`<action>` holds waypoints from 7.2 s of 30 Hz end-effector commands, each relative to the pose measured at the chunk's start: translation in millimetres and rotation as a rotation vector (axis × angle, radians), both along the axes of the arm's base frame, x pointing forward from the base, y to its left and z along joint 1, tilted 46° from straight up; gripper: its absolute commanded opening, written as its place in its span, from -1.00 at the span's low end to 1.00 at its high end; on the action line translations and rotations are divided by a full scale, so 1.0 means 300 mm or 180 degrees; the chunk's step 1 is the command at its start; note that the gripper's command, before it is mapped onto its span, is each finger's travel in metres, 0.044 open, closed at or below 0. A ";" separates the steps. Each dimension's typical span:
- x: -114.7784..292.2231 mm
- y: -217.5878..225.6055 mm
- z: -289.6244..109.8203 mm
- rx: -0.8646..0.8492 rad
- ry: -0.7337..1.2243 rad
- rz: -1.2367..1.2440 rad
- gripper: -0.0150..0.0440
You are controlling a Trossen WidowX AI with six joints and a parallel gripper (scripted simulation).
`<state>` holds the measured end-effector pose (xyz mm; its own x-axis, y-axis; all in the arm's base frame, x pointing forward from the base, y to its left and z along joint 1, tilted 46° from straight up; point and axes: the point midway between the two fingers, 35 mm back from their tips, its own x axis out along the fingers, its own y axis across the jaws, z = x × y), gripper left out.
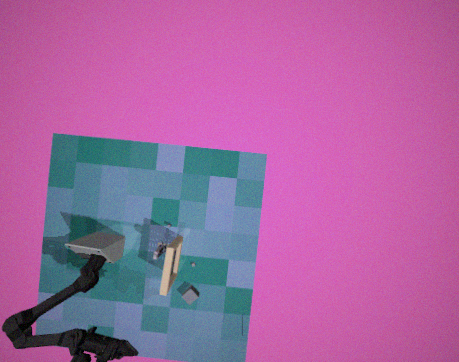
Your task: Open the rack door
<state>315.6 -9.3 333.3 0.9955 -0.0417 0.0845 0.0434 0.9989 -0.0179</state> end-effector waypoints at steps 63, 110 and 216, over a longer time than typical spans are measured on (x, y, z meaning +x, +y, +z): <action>0.106 0.405 -0.885 -0.0346 0.4237 -0.0991 0.51; -0.021 0.412 -1.118 -0.1752 0.4852 -0.1917 0.51; -0.022 0.319 -1.206 -0.6518 0.5604 0.3144 0.30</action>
